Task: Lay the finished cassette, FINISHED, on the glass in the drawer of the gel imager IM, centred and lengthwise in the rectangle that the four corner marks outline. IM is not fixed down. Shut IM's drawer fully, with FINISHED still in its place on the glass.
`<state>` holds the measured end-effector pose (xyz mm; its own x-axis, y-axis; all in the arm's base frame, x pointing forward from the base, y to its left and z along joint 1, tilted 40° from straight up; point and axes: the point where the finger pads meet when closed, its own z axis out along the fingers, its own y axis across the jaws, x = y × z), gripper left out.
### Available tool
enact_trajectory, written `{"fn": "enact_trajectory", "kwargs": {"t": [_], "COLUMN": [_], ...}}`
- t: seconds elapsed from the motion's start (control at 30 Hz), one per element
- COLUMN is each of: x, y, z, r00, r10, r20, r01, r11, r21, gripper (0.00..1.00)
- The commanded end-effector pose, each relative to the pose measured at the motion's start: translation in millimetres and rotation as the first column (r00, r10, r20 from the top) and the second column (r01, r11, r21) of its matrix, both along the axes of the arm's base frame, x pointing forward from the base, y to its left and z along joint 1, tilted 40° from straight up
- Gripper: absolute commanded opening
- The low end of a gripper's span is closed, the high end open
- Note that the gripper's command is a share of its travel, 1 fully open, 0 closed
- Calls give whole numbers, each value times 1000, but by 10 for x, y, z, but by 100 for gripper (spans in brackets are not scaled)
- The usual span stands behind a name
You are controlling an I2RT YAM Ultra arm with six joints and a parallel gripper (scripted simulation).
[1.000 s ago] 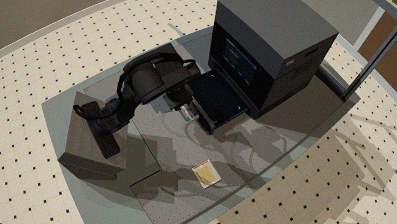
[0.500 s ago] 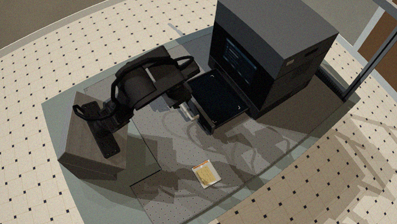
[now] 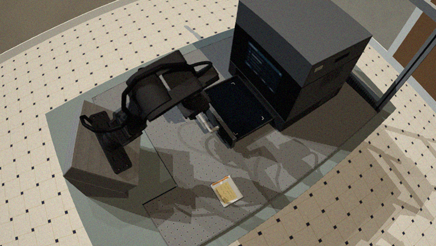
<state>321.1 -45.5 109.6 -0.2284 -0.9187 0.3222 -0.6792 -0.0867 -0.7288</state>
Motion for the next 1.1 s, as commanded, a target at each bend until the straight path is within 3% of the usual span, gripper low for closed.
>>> {"fn": "enact_trajectory", "kwargs": {"t": [0.0,0.87,0.9,1.07], "x": [64,64,-78,-270], "y": [87,87,59,57], "z": [188,188,-15,-178], "r00": [999,999,1000,989], "r10": [17,17,-13,-137], "r20": [50,50,17,52], "r01": [-18,-18,13,129], "r11": [1000,1000,1000,983], "r21": [14,14,25,133], "gripper": [35,35,35,35]}}
